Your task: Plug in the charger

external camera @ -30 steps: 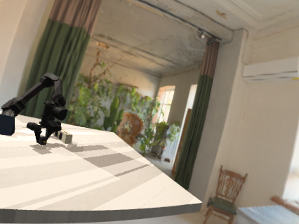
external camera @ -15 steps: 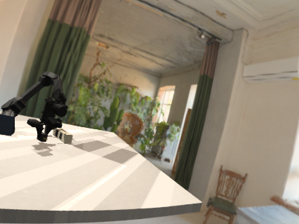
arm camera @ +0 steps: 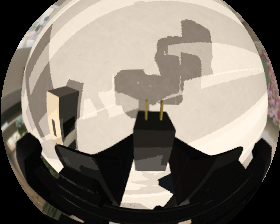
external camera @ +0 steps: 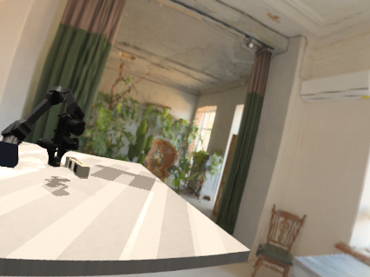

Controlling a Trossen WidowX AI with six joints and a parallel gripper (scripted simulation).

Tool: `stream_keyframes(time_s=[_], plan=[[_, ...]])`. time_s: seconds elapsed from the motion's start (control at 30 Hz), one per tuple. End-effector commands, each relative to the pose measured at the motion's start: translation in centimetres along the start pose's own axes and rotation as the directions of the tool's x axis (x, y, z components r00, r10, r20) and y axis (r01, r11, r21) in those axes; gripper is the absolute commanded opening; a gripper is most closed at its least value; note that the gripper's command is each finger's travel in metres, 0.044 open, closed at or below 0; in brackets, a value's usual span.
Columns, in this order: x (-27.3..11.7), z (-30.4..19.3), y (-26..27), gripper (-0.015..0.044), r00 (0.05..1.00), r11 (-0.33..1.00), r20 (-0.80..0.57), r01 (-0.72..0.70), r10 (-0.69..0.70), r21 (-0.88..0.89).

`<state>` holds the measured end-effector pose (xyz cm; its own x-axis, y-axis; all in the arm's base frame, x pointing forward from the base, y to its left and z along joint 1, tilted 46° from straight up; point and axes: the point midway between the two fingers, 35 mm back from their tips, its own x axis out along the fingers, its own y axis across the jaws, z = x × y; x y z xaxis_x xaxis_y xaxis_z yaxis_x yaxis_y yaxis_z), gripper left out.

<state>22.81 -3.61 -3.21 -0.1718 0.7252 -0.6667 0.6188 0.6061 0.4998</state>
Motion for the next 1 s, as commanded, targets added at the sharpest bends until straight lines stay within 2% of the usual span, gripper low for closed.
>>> stream_keyframes(time_s=[0.0,0.97], plan=[[0.1,-0.4,0.6,0.0,1.0,0.998,0.004,0.005,-0.005,-0.055],[1.9,-4.2,4.8,0.0,0.999,0.871,0.03,0.051,-0.042,-0.488]])
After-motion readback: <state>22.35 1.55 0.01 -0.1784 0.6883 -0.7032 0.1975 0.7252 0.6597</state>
